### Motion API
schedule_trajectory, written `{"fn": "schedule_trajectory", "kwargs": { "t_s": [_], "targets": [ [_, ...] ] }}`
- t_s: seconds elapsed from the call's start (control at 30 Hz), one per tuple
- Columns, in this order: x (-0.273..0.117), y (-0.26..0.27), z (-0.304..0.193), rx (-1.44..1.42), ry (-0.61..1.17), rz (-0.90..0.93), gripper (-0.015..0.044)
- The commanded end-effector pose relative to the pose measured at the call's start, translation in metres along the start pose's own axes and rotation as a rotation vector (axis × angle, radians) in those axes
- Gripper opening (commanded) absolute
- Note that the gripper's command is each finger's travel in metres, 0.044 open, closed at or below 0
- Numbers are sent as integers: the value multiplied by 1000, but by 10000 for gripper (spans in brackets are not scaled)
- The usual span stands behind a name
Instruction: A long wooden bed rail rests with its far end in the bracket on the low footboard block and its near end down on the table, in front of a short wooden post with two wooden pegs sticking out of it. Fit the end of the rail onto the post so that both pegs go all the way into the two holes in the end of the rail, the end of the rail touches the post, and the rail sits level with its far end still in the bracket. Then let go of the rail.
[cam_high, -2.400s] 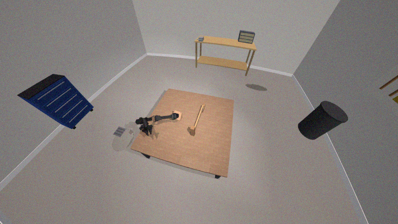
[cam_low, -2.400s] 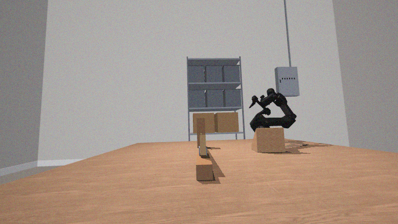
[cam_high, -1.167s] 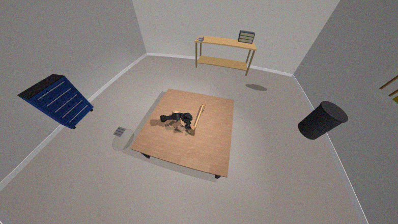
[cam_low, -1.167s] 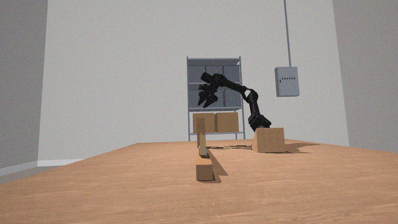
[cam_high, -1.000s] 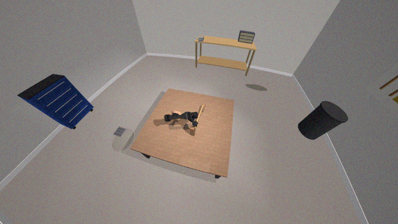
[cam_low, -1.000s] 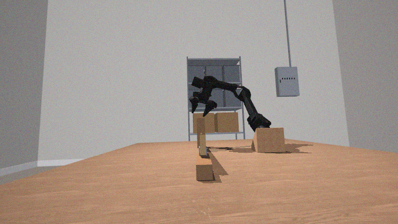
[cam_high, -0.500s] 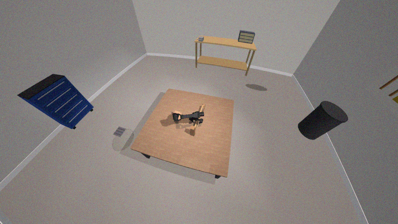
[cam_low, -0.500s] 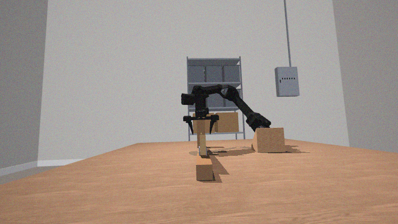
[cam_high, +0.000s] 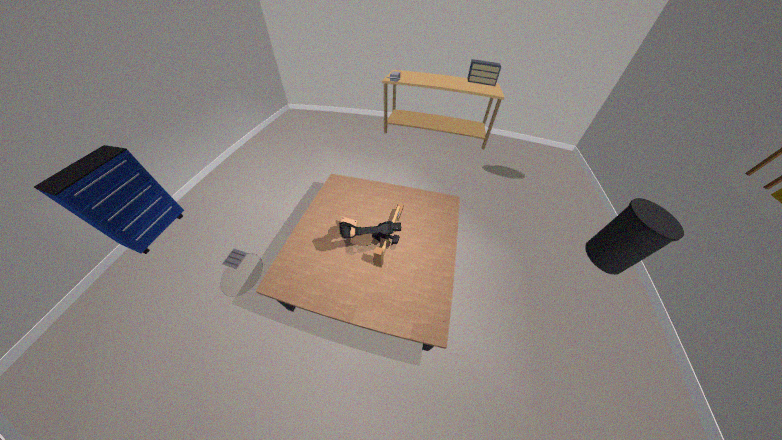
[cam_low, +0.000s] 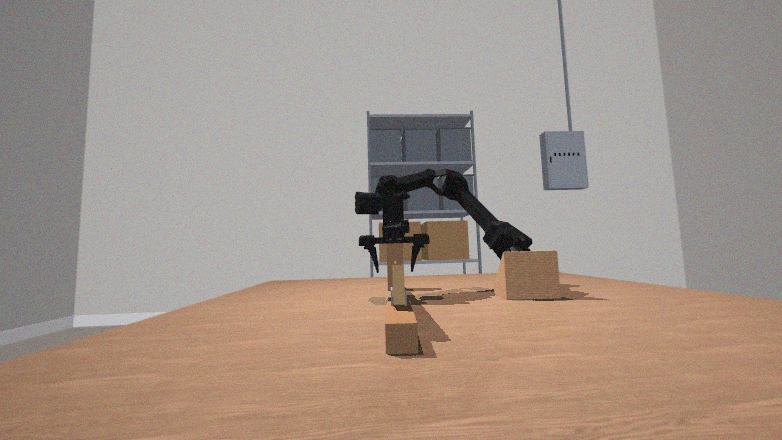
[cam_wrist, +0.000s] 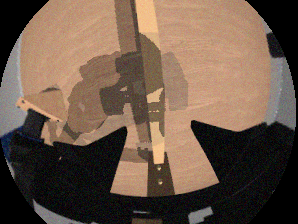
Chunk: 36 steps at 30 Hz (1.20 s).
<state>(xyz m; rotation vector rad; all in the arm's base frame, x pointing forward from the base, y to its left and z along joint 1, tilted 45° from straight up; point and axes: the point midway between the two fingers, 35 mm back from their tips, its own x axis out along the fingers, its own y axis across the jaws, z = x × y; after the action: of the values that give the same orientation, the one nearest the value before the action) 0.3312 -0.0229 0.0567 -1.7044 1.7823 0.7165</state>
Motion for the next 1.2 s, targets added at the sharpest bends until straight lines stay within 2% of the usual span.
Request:
{"fn": "schedule_trajectory", "kwargs": {
  "t_s": [0.0,0.9,1.17],
  "targets": [
    [6,0,0,-2,3,0,440],
    [46,3,-2,-2,7,0,440],
    [46,3,-2,-2,7,0,230]
  ]
}}
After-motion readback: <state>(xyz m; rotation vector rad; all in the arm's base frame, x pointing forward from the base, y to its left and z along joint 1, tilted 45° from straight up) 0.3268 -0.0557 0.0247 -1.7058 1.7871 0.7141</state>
